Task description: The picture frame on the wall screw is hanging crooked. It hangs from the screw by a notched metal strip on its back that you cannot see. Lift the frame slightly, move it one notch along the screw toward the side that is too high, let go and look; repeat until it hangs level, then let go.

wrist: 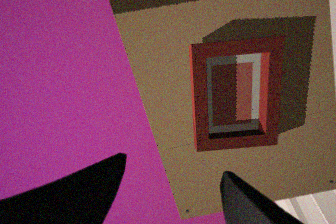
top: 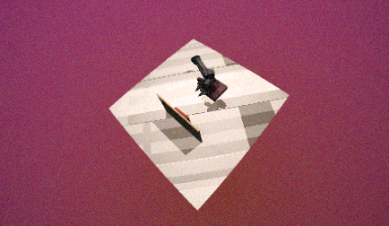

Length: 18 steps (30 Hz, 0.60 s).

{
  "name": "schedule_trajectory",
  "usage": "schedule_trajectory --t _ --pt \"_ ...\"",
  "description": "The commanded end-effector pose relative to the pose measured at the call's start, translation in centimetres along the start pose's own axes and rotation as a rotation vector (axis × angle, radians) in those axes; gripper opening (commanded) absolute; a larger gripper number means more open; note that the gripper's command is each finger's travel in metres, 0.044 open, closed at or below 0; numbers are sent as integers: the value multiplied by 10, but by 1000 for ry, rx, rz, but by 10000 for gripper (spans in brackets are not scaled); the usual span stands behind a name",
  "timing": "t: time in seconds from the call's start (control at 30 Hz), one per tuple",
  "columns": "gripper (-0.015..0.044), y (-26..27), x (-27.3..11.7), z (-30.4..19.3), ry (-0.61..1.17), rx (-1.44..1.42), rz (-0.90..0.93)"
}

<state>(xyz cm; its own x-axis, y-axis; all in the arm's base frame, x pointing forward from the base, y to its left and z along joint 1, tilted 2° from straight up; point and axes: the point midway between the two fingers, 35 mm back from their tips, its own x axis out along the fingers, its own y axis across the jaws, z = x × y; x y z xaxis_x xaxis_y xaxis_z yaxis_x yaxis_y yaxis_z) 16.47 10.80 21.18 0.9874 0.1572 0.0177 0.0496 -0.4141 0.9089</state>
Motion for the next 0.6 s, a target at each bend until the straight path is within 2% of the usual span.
schedule_trajectory --t 0.0,0.57 --pt "260 0 0 1 -4 -1 1" --pt "260 0 0 1 -4 -1 1"
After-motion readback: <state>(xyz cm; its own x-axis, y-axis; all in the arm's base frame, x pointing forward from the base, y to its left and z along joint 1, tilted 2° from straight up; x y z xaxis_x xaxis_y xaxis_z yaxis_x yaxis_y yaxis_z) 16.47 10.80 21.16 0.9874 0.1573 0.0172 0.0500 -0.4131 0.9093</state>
